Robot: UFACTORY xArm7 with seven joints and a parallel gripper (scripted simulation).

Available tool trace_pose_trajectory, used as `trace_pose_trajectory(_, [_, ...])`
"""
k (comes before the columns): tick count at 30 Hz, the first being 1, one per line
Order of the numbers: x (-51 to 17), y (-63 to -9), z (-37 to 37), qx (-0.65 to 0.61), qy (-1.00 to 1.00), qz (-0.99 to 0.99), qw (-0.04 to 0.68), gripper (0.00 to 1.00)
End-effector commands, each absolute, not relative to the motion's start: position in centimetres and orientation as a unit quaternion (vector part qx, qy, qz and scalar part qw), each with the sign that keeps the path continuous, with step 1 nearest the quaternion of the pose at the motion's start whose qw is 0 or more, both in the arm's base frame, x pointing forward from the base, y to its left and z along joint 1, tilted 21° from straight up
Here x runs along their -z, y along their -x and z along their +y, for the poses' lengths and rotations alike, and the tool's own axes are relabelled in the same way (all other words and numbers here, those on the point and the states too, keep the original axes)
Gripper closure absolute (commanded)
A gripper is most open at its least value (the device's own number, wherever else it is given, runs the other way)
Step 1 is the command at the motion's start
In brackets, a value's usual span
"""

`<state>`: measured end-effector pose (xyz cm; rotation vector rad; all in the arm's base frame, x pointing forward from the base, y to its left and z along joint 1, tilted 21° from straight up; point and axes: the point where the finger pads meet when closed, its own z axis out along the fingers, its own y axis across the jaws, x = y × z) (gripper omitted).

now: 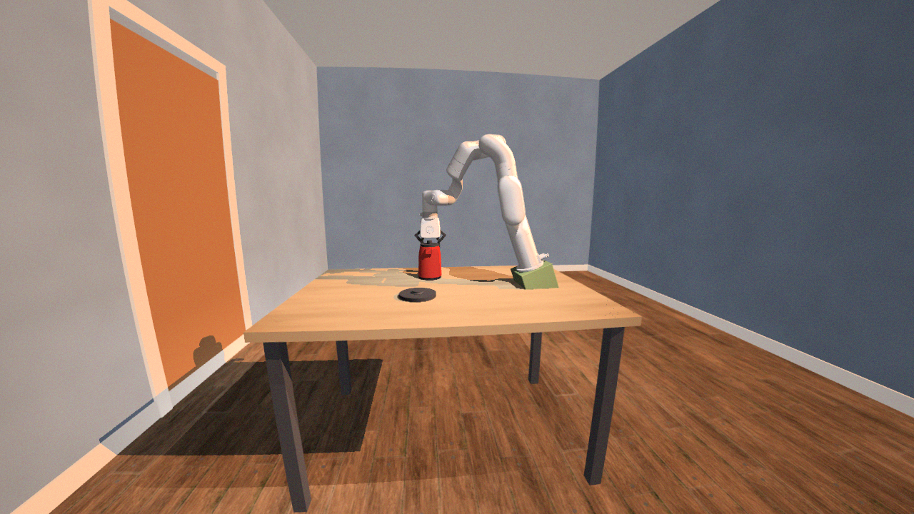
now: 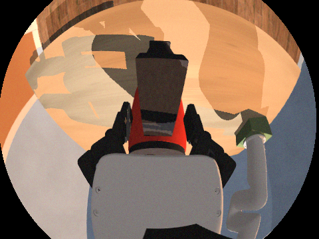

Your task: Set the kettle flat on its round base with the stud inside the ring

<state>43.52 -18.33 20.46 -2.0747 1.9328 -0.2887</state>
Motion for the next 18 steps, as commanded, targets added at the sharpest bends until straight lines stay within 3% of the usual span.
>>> trace_pose_trajectory(1, [-20.64, -43.60, -18.41, 0.102, 0.720, 0.671, 0.146, 0.19])
trace_pose_trajectory(5, [-20.64, -43.60, -18.41, 0.102, 0.720, 0.671, 0.146, 0.19])
trace_pose_trajectory(6, [-20.64, -43.60, -18.41, 0.102, 0.720, 0.671, 0.146, 1.00])
trace_pose_trajectory(18, [-20.64, -43.60, -18.41, 0.102, 0.720, 0.671, 0.146, 1.00])
